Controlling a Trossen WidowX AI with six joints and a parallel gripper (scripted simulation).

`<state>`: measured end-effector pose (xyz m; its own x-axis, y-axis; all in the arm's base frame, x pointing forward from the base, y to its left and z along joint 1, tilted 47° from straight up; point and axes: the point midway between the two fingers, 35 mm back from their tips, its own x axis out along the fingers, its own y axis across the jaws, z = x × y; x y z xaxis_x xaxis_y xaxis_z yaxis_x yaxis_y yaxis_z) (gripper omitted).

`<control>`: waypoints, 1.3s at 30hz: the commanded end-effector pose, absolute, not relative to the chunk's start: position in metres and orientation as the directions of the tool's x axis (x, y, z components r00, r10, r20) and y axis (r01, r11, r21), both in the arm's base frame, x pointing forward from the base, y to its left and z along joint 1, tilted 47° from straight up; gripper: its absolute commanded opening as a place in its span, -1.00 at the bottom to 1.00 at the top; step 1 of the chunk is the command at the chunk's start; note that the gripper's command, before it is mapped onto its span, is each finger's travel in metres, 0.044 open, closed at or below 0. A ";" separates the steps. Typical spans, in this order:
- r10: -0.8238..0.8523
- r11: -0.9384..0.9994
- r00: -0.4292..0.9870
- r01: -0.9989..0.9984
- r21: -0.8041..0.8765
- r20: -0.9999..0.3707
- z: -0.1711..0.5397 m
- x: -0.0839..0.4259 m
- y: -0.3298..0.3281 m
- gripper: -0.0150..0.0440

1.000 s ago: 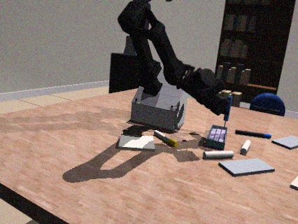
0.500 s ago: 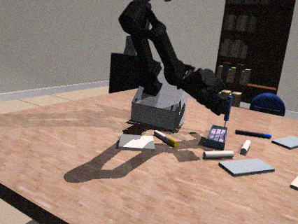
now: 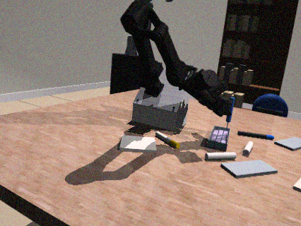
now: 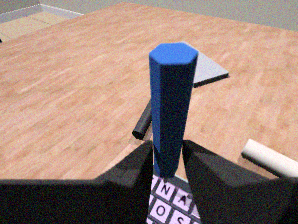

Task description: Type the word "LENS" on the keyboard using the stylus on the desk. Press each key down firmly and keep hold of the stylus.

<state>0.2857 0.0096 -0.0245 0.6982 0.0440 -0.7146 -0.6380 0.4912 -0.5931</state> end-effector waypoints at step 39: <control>0.046 0.489 0.699 -0.639 -0.594 -0.714 -0.034 0.287 -0.002 -0.22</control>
<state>0.2874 -0.0018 -0.0311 0.7028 0.0412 -0.7102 -0.6322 0.4938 -0.5970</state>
